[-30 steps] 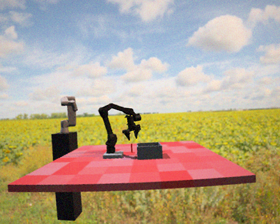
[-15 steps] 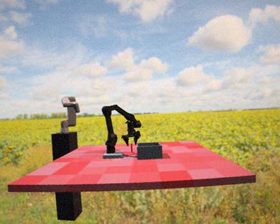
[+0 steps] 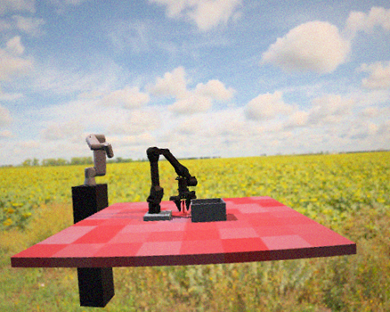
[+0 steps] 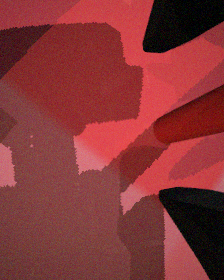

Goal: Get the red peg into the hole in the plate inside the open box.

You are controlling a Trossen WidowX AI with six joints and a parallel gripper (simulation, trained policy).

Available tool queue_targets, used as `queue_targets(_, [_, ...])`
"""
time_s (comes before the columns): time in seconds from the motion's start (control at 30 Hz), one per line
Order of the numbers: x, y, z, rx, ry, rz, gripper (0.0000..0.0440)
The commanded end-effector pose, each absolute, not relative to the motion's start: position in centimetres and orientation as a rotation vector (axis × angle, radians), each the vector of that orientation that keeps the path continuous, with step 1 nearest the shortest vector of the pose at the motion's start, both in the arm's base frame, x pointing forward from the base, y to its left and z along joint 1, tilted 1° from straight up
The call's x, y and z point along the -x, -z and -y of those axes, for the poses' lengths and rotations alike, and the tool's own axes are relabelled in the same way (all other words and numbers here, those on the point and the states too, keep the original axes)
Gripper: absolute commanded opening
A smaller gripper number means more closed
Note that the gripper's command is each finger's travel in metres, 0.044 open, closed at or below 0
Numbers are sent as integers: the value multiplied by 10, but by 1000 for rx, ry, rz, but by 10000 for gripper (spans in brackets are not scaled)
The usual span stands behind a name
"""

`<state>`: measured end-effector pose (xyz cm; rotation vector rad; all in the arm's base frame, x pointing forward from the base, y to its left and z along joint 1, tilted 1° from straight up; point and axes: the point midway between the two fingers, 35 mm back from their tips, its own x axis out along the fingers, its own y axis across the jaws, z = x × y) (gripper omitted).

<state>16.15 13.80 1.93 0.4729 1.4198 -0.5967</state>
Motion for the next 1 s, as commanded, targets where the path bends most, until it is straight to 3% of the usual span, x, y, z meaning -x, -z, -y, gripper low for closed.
queue_targets(0.0, [-160,-12,-135,-455,617,-1430,179])
queue_targets(0.2, [-158,-9,-131,-429,659,-1447,27])
queue_targets(0.27, [-157,-9,-130,-417,672,-1451,0])
queue_targets(0.97, [-197,-104,-110,-428,656,-1253,0])
